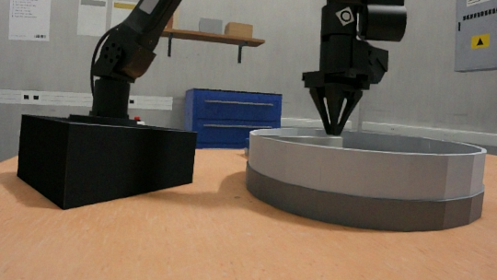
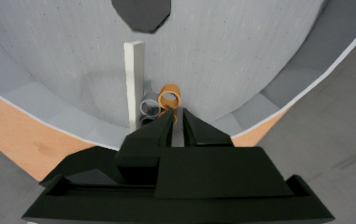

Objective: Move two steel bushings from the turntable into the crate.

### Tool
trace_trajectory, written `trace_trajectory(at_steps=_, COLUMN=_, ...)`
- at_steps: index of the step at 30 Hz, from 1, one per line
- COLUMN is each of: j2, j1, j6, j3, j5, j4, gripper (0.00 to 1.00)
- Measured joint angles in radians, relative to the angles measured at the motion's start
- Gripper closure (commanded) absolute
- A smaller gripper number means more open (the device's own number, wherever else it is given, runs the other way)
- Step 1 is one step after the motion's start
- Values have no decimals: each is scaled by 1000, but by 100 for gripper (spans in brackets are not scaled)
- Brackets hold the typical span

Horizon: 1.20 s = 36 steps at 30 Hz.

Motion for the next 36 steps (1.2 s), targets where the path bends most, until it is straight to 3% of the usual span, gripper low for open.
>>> trace_trajectory(at_steps=36, j2=7, j1=0, j6=0, j3=-9, j5=0, j4=14, gripper=87)
